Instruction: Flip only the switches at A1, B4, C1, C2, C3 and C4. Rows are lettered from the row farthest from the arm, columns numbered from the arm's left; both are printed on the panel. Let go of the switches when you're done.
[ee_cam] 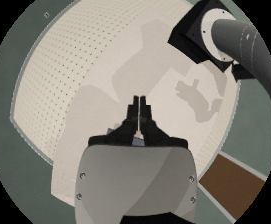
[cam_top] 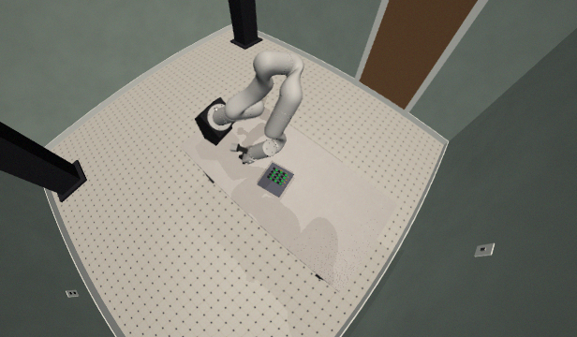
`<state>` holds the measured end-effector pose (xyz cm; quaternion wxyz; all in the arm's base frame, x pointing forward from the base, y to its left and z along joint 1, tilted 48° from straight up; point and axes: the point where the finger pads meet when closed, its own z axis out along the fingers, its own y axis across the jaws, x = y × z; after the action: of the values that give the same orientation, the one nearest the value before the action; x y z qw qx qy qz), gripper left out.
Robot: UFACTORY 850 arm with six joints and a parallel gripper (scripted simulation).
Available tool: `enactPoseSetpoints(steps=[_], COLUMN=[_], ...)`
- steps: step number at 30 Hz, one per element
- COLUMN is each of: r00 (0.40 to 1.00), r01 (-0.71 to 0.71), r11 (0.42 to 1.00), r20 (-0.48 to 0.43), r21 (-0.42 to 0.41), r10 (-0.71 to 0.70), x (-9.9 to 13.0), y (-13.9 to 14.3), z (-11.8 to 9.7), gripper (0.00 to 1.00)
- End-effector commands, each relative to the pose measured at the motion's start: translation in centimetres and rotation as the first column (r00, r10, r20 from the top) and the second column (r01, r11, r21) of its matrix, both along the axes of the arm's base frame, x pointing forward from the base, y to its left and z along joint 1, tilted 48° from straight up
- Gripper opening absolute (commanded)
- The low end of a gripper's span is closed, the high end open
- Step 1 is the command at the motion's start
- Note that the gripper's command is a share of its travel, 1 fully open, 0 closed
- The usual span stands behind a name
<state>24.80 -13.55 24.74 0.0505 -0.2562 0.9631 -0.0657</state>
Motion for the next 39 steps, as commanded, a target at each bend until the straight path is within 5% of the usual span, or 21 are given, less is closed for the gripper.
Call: enactPoseSetpoints(steps=[1, 3, 6, 7, 12, 13, 15, 16, 17, 20, 23, 26, 30, 39], r00=[0.969, 0.942, 0.926, 0.869, 0.799, 0.734, 0.722, 0.641, 0.641, 0.504, 0.489, 0.327, 0.264, 0.258], r01=[-0.205, -0.273, -0.305, -0.392, -0.465, -0.514, -0.521, -0.563, -0.563, -0.605, -0.608, -0.619, -0.616, -0.615], r11=[0.971, 0.947, 0.933, 0.882, 0.823, 0.768, 0.758, 0.692, 0.692, 0.584, 0.572, 0.451, 0.406, 0.402], r20=[0.117, 0.153, 0.168, 0.211, 0.245, 0.268, 0.271, 0.289, 0.289, 0.307, 0.308, 0.311, 0.308, 0.308], r21=[-0.124, -0.167, -0.191, -0.260, -0.328, -0.382, -0.392, -0.452, -0.452, -0.541, -0.551, -0.643, -0.676, -0.678], r10=[0.219, 0.299, 0.337, 0.448, 0.549, 0.624, 0.637, 0.711, 0.711, 0.807, 0.816, 0.892, 0.914, 0.916], x=[4.2, 6.4, 6.4, 8.6, 10.5, 12.2, 12.2, 13.7, 13.7, 15.7, 15.7, 17.2, 17.6, 17.7], y=[0.4, 1.2, 1.2, 2.4, 3.8, 5.4, 5.4, 7.0, 7.0, 10.2, 10.2, 13.7, 15.2, 15.3], z=[0.3, 1.1, 1.1, 1.9, 2.9, 3.9, 3.9, 5.0, 5.0, 6.9, 6.9, 8.9, 9.7, 9.7], gripper=[0.00, 0.00, 0.00, 0.00, 0.00, 0.00, 0.00, 0.00, 0.00, 0.00, 0.00, 0.00, 0.00, 0.00])
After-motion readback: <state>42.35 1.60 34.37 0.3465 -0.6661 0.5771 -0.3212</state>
